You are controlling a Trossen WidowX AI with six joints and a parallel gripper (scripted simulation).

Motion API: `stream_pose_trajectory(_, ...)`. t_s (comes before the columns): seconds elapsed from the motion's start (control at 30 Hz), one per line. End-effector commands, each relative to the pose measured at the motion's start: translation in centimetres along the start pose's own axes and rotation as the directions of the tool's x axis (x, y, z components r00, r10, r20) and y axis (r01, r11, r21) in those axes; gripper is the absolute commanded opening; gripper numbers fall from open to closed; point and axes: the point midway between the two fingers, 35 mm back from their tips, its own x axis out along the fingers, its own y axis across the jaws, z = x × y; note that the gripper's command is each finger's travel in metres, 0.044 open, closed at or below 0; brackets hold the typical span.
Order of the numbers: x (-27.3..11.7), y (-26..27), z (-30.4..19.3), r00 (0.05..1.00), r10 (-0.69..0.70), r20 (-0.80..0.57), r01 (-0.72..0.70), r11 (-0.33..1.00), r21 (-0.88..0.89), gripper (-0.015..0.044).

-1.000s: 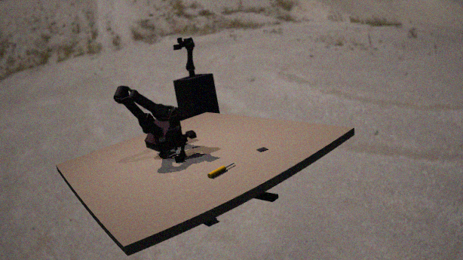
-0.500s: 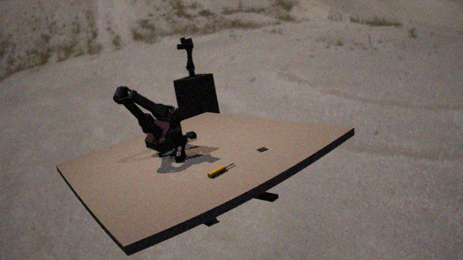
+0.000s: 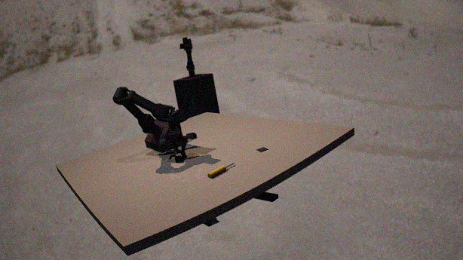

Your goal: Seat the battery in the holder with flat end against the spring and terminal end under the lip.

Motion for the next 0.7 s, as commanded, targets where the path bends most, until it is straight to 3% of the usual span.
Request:
stream_pose_trajectory(0.0,0.1,0.23,-0.33,0.999,0.017,-0.048,-0.017,1.0,0.011,0.0076)
stream_pose_trajectory(0.67,0.38,-0.28,-0.11,0.975,0.011,-0.221,-0.004,1.0,0.03,0.0076)
